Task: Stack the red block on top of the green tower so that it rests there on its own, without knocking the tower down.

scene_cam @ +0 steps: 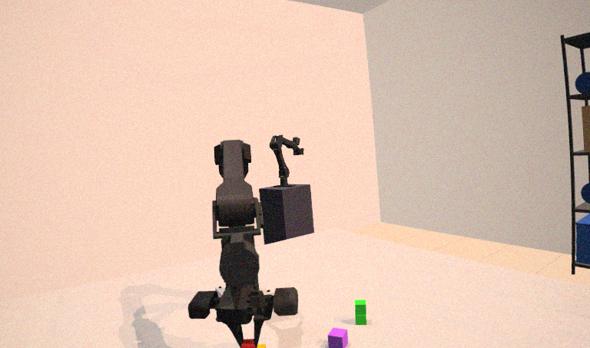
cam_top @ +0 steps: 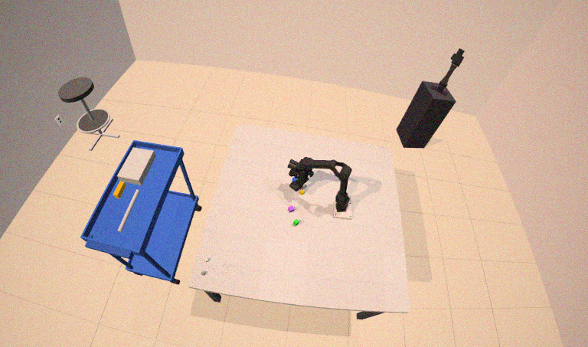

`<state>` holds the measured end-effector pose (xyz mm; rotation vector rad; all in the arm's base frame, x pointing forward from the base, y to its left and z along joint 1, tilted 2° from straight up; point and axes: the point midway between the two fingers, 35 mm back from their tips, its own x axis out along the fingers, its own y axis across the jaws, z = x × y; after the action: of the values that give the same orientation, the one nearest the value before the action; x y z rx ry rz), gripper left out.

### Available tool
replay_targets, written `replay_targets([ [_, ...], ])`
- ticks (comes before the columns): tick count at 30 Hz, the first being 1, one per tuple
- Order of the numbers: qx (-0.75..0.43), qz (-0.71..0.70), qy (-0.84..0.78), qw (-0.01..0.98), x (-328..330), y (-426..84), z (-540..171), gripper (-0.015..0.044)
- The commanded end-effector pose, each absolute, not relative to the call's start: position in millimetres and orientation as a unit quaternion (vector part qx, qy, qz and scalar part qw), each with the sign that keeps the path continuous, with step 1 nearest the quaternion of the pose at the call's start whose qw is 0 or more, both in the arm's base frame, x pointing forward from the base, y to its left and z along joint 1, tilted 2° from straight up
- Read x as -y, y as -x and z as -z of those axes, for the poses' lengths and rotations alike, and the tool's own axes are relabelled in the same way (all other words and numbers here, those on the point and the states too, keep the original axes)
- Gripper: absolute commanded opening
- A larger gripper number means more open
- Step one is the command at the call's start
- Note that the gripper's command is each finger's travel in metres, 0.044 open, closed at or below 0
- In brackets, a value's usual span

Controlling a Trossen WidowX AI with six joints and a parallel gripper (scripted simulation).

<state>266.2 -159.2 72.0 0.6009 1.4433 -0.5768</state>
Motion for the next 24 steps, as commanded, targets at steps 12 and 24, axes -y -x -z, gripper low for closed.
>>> replay_targets([
  [12, -0.638, 0.253, -0.267, 0.677, 159, -263, -146, 0.0],
  [24, -0.638, 0.253, -0.267, 0.677, 159, -263, -153, 0.0],
])
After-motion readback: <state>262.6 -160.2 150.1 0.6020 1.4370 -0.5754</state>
